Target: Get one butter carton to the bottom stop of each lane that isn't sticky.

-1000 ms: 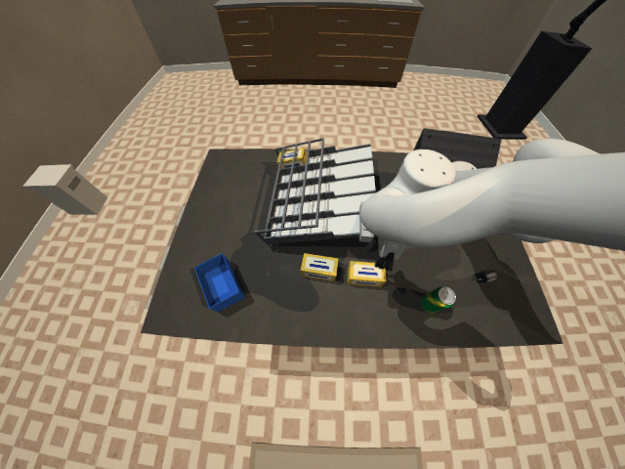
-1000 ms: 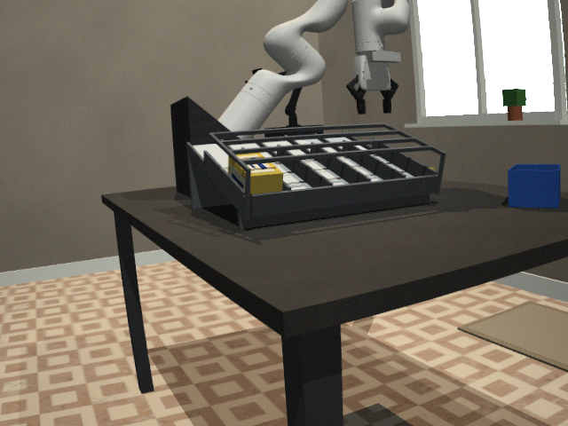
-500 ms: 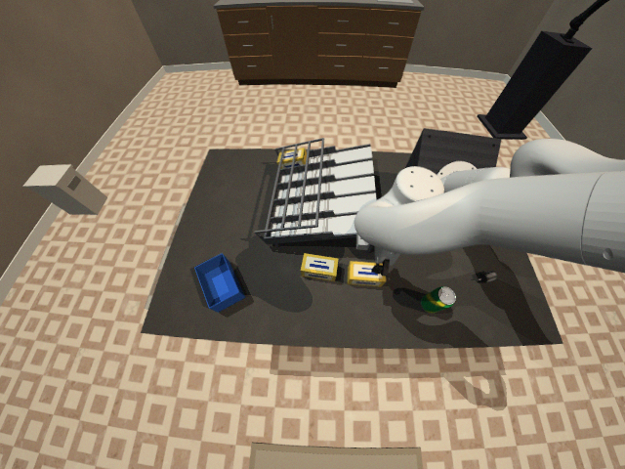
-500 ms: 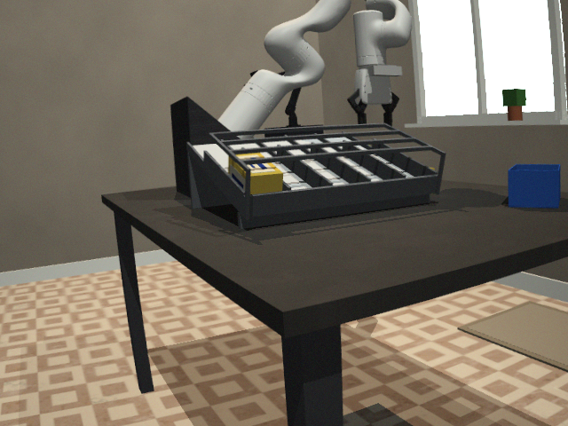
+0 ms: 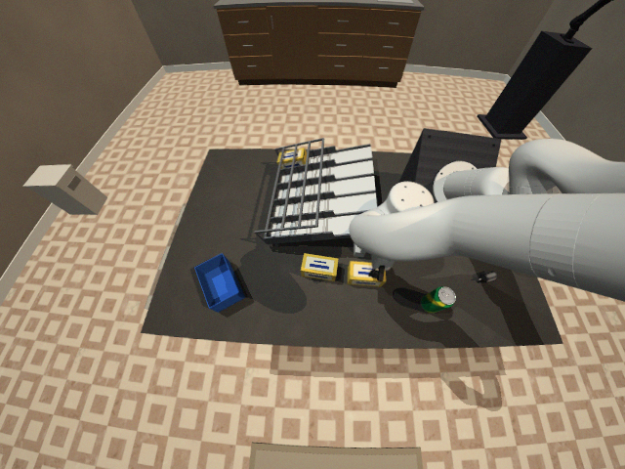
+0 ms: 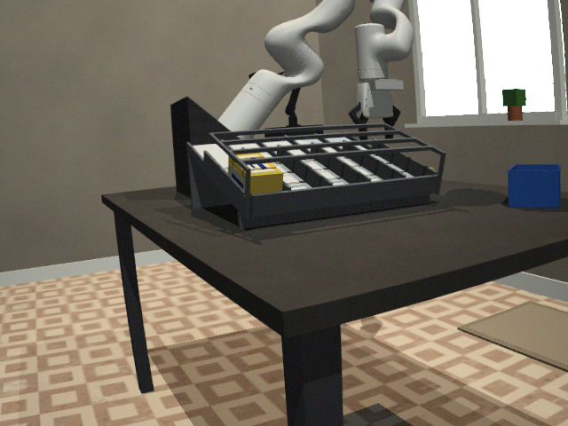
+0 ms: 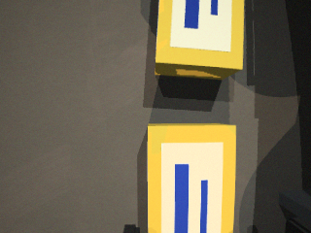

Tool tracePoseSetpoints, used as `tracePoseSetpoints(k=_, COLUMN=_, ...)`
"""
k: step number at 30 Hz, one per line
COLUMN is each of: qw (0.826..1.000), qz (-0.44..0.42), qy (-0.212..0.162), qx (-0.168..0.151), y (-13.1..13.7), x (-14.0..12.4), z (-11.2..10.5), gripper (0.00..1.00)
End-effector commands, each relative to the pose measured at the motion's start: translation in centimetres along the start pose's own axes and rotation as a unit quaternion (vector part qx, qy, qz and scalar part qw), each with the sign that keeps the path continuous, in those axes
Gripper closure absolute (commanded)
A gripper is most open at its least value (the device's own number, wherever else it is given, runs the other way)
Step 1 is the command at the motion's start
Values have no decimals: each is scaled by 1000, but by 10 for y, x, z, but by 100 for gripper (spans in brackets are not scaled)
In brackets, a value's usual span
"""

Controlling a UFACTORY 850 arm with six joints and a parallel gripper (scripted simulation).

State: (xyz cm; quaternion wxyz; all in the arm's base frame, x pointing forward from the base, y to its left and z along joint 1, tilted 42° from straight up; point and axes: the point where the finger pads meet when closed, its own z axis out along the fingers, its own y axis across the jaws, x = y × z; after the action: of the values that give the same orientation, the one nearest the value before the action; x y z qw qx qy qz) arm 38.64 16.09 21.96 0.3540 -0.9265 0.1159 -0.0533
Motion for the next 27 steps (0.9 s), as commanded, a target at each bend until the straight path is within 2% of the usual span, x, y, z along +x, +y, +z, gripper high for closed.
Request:
tracePoseSetpoints(k=1, qw=1000, qz=0, qy=1, qx=1, y=-1, x=1, z=17, gripper=10)
tracePoseSetpoints(k=7, qw=1000, qz=0, qy=1, qx=1, y=-2, x=2, z=41, gripper=10)
tracePoseSetpoints(k=9, qw=1000, qz=0, qy=1, qx=1, y=-2, x=2, z=41, gripper=10)
tracePoseSetpoints(k=10, qw=1000, qz=0, qy=0, qx=0, y=-1, x=1, z=30, gripper=10)
tracePoseSetpoints(k=24, qw=1000, qz=0, qy=0, qx=0, y=-3, x=2, z=75, gripper=10)
tracePoseSetpoints(k=26, qw=1000, qz=0, qy=0, qx=0, y=-3, x=2, z=75, gripper=10)
tracePoseSetpoints(k=27, qw=1000, qz=1, qy=-1, qx=-1, y=-2, x=2, z=64, gripper=10)
